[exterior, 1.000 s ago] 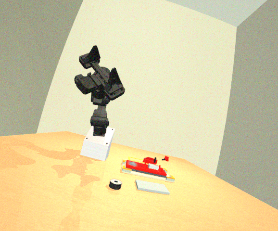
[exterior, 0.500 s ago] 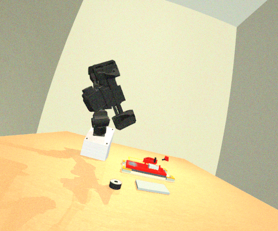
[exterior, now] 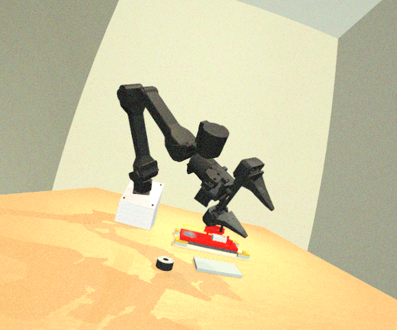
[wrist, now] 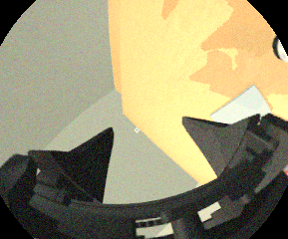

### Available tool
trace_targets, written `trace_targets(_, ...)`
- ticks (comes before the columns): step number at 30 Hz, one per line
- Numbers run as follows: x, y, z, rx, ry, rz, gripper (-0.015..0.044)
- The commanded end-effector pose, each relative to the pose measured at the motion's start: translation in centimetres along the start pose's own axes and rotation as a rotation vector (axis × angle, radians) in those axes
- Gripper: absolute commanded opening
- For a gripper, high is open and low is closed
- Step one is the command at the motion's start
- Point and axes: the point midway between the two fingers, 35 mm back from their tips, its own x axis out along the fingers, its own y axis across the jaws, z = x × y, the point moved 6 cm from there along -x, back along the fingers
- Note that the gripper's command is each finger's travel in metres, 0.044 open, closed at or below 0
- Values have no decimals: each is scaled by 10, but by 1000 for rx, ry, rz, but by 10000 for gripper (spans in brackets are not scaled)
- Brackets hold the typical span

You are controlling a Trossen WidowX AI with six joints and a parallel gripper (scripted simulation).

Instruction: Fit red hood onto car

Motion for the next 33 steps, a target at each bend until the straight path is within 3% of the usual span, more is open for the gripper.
trace_targets(1, 18, -16, -36, -142, 94, -117, 440)
trace_targets(8, 36, -57, -121, -548, 341, -326, 440)
trace_targets(15, 24, -102, -208, -1016, 616, -460, 440)
trace_targets(24, -28, -171, -306, -1752, 1021, -516, 440)
trace_targets(33, -106, -250, -370, -2591, 1478, -415, 440)
